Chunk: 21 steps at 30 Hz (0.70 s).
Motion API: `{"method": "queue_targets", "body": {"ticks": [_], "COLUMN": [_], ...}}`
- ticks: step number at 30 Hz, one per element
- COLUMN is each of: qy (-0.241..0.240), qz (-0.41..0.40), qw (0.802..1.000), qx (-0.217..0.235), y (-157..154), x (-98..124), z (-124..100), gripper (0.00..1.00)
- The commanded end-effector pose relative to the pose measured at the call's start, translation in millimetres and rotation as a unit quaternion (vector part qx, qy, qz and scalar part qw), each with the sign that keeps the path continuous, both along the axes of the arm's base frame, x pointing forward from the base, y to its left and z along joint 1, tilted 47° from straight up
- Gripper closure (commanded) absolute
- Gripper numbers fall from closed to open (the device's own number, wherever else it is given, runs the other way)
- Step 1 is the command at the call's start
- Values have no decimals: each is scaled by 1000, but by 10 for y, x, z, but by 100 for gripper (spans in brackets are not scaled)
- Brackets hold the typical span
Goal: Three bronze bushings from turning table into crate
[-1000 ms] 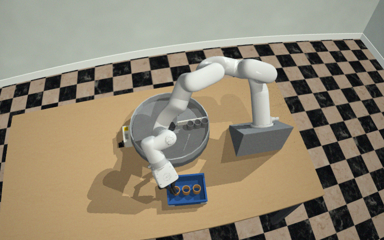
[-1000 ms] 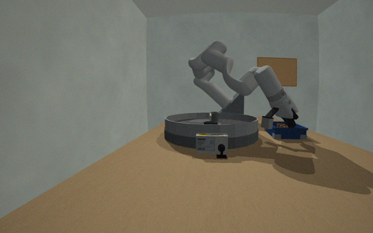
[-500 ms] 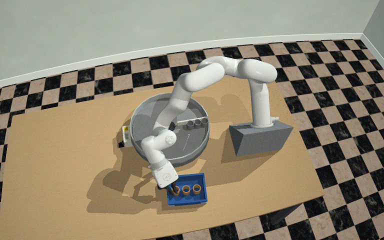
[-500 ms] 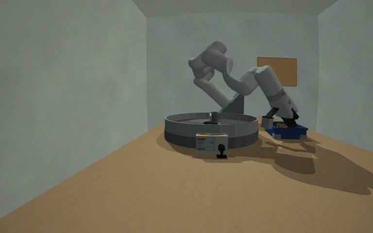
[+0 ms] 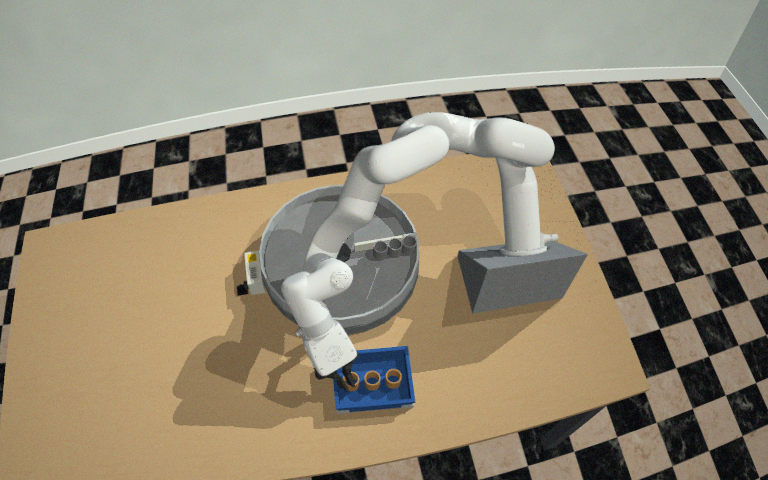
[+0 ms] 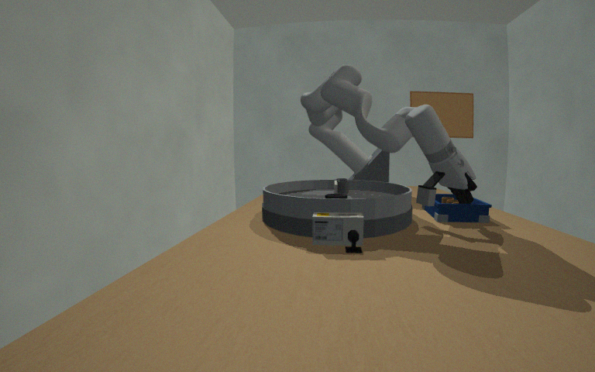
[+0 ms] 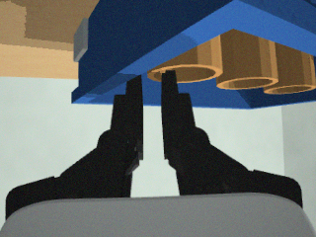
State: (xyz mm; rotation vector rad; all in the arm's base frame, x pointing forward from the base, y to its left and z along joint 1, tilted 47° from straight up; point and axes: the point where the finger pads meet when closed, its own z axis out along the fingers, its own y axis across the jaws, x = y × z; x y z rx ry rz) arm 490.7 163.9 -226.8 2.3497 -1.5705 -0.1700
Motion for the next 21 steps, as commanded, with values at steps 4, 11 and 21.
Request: {"method": "queue_targets", "body": {"ticks": [4,11,21], "qy": [-2,-2,-2], "qz": [1,1,1], "qw": [1000,1000,1000], "qx": [1,1,1], "y": [17,17,104], "x": [15,15,9], "z": [14,14,94], "gripper": [88,88,88]}}
